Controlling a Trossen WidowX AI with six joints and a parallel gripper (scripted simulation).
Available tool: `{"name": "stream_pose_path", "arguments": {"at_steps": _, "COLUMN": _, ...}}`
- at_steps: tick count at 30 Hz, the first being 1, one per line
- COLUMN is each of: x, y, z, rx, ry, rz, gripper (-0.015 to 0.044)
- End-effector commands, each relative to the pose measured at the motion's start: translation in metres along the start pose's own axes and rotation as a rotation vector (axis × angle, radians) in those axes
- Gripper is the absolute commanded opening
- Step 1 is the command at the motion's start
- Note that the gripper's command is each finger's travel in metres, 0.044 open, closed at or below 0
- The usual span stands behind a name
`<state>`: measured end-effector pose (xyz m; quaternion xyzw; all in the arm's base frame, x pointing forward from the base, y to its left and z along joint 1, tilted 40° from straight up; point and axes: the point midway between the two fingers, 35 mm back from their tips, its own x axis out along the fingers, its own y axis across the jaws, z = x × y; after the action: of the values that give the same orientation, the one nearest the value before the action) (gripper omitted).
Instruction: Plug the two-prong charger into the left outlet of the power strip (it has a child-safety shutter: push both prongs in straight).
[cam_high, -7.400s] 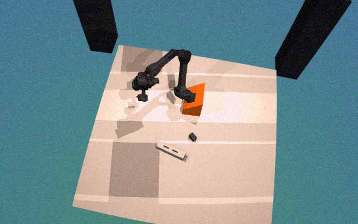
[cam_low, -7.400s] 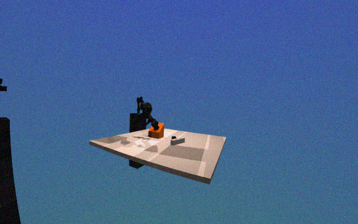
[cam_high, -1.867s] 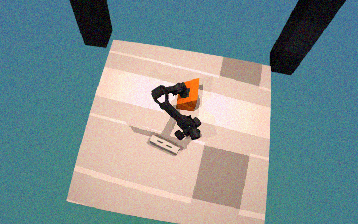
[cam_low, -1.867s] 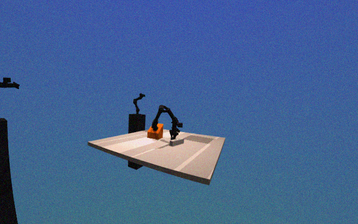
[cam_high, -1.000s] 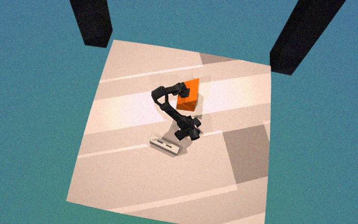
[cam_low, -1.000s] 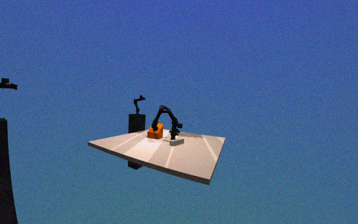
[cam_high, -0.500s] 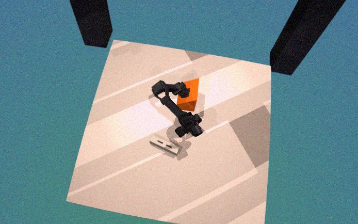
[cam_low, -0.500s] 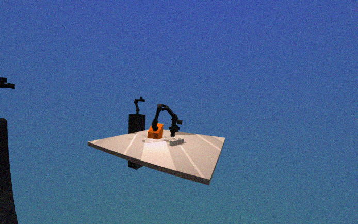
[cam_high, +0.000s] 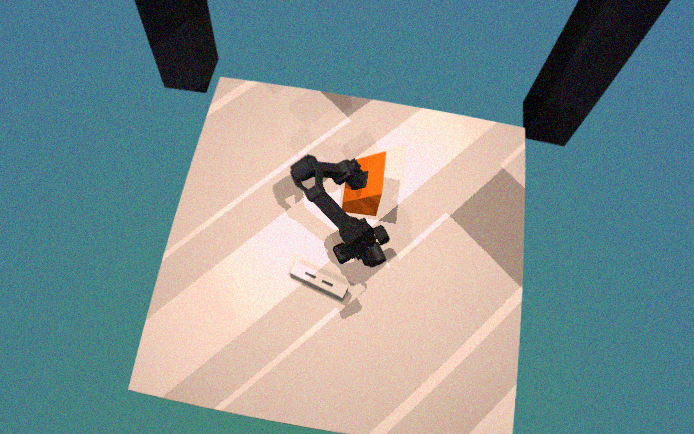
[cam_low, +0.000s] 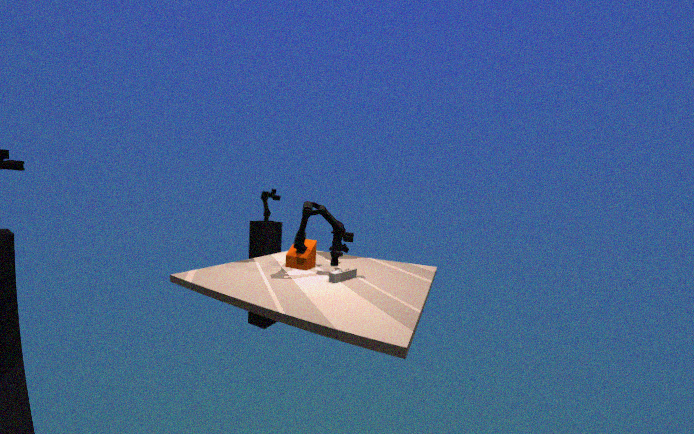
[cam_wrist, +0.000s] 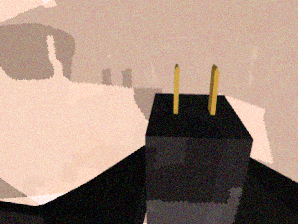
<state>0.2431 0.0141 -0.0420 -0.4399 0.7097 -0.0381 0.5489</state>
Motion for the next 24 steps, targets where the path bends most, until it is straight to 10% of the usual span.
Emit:
{"name": "stream_pose_path", "arguments": {"at_steps": 1, "x": 0.003, "y": -0.006, "z": -0.001, "rx": 0.1, "ry": -0.009, "rz": 0.007, "gripper": 0.0}}
{"name": "stream_pose_path", "arguments": {"at_steps": 24, "x": 0.026, "y": -0.039, "z": -0.011, "rx": 0.655, "ry": -0.011, "rz": 0.043, "gripper": 0.0}}
